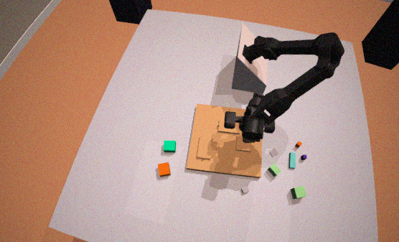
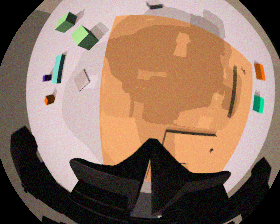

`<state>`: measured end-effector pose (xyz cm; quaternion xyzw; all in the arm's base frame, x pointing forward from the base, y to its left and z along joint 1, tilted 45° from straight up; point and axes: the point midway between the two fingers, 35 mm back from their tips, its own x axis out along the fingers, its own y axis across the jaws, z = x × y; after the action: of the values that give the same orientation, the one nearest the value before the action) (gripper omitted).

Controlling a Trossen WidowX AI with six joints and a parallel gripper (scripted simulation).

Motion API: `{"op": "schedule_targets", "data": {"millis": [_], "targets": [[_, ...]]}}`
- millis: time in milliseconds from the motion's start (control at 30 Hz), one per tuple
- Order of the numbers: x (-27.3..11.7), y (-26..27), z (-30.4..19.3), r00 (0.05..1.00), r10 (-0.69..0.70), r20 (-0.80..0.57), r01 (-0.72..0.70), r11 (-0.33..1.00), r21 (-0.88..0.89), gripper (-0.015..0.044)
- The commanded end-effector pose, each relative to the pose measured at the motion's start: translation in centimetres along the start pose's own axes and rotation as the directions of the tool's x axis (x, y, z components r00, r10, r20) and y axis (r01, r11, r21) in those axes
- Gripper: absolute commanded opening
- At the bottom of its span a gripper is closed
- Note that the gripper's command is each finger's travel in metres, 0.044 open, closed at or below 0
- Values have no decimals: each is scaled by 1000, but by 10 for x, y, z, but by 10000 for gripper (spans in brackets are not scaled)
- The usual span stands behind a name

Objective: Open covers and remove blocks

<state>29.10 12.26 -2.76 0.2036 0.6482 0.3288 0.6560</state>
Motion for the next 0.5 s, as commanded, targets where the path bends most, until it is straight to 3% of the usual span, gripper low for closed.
{"op": "schedule_targets", "data": {"millis": [0, 467], "targets": [[5, 0, -3, 1000, 7, -7, -7, 1000, 9, 0], [19, 1, -4, 1000, 8, -7, -8, 1000, 9, 0]]}}
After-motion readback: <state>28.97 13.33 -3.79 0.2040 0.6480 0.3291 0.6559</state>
